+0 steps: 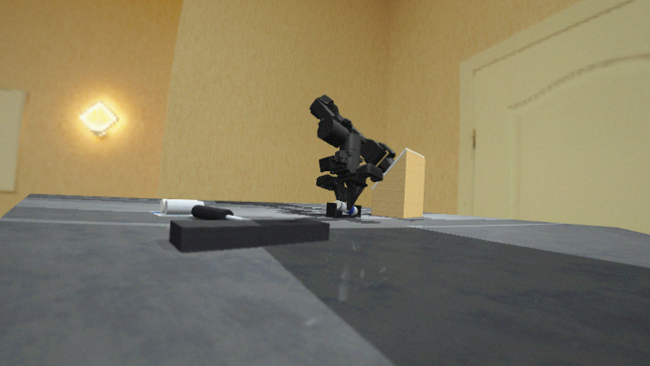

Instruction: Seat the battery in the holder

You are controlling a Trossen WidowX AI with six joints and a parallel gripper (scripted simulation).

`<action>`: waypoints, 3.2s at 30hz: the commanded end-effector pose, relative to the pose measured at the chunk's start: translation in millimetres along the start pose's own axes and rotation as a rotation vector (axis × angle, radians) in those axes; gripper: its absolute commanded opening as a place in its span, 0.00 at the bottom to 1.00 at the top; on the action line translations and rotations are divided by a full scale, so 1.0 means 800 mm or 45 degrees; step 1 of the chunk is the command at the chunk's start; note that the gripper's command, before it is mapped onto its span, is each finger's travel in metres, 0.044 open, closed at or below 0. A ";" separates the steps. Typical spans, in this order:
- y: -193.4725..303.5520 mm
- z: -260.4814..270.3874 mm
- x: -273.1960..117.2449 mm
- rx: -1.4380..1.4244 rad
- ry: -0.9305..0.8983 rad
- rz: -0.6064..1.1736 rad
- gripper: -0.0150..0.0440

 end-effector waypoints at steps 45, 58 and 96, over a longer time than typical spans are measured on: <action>-0.005 -0.011 0.006 0.022 0.042 0.401 0.39; -0.011 -0.013 0.008 0.027 0.047 0.481 0.39; -0.029 -0.011 0.011 0.029 0.041 0.495 0.39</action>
Point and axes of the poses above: the point midway between the two fingers, 35 mm back from their tips, its own x axis out along the fingers, its own z axis across the jaws, y = z × x, the point moved 2 cm from there along -x, back along the fingers, and after that the axes turned 10 degrees about x, right-handed, at the moved point
